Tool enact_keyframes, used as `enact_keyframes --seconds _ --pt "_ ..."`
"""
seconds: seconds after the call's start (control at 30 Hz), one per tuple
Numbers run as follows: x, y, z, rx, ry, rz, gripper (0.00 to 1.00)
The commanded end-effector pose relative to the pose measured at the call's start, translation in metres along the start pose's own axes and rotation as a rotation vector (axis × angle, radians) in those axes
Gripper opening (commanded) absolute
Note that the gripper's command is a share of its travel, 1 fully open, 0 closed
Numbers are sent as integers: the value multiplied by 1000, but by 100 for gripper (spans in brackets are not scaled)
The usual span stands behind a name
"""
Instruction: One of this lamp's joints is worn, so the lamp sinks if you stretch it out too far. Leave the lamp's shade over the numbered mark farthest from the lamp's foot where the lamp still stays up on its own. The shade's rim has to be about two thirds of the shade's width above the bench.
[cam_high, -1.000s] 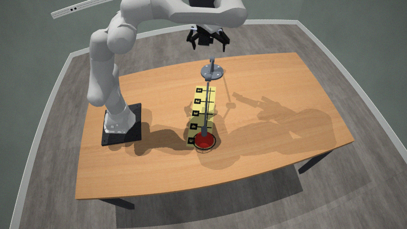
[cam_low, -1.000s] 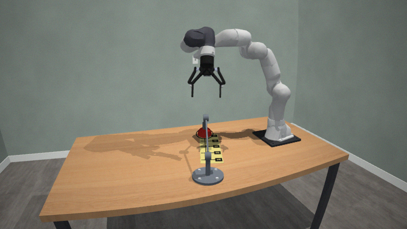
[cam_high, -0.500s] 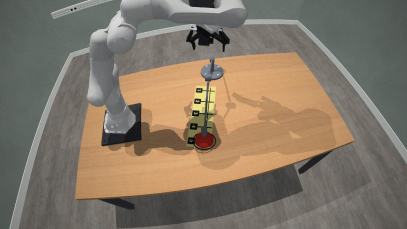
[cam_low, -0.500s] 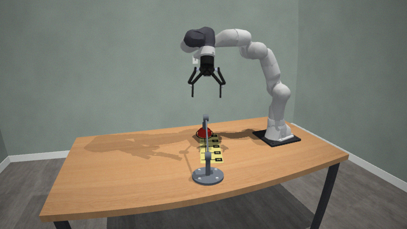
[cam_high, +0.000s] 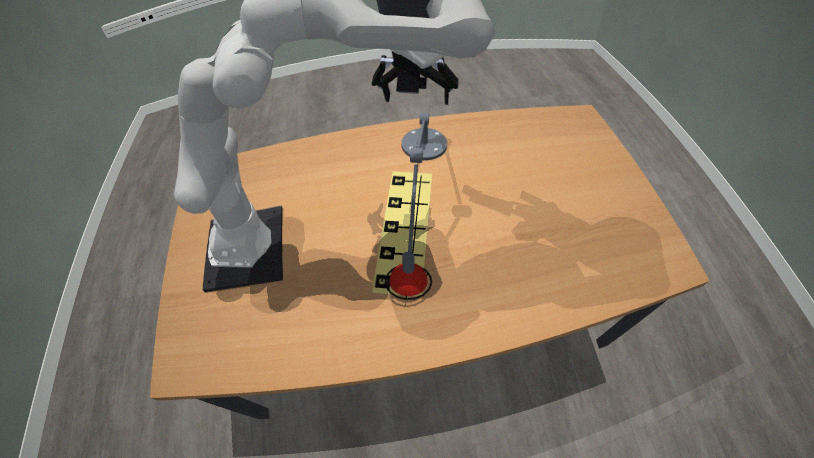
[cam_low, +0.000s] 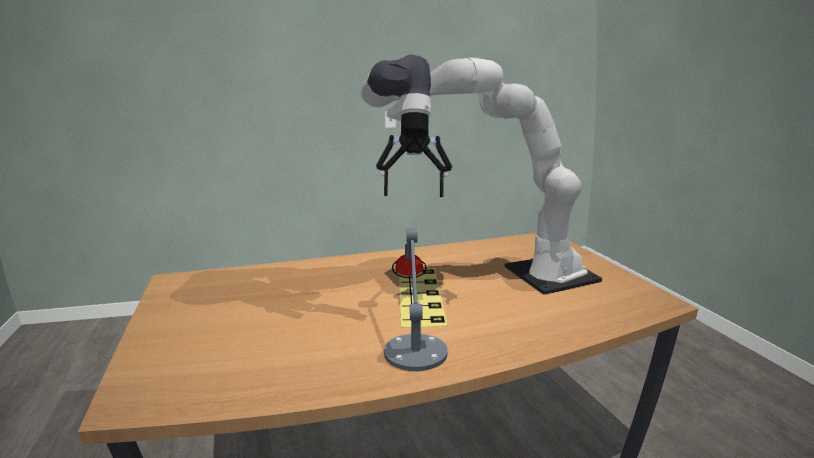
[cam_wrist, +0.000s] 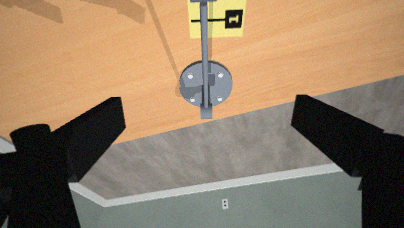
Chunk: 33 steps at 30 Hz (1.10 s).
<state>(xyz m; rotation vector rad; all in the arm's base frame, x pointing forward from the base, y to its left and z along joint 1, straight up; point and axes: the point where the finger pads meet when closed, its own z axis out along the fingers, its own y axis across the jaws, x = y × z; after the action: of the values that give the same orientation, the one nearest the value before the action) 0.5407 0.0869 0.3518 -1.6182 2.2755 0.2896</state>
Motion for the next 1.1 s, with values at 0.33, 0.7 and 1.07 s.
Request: enact_keyframes --seconds 0.33,0.7,1.07 --pt "9 -2 19 -12 193 -14 100" --pt "15 1 33 -21 200 -16 100" --pt "18 2 40 -26 204 -17 100"
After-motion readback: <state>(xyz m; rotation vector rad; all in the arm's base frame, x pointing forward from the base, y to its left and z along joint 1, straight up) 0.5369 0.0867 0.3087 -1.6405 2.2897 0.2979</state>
